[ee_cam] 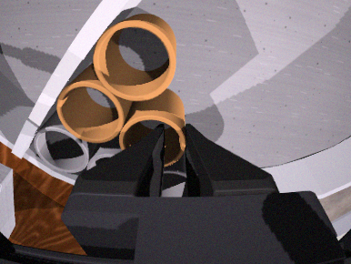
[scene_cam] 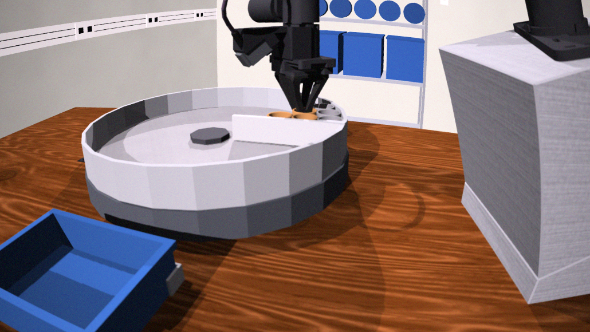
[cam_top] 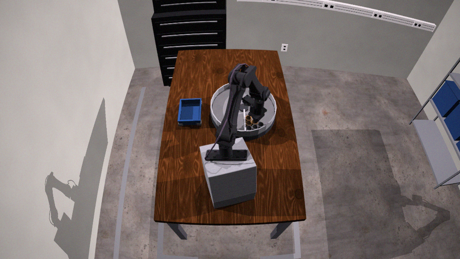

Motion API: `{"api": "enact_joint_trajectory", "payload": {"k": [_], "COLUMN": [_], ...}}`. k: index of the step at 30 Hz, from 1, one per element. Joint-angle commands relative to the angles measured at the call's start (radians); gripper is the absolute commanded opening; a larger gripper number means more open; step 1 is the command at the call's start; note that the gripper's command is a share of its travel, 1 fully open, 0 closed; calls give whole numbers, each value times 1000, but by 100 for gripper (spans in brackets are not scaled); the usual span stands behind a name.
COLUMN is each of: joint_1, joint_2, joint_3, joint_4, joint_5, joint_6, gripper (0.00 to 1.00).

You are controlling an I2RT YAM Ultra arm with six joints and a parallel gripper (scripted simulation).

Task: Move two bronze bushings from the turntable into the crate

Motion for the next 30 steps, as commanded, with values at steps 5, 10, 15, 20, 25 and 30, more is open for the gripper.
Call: {"api": "enact_joint_trajectory", "payload": {"k": [5, 10, 15, 20, 25, 30], "joint_1": [3, 3, 3, 3, 3, 3], "joint_2": [-20, -20, -20, -20, -20, -20], "joint_3": [33, 33, 33, 33, 33, 33], "joint_4": [-4, -1, -1, -1, -1, -1], "joint_5": [1, 1, 1, 1, 1, 1], "joint_6": [14, 14, 14, 14, 14, 14], "gripper": [15, 15, 15, 15, 15, 15]}}
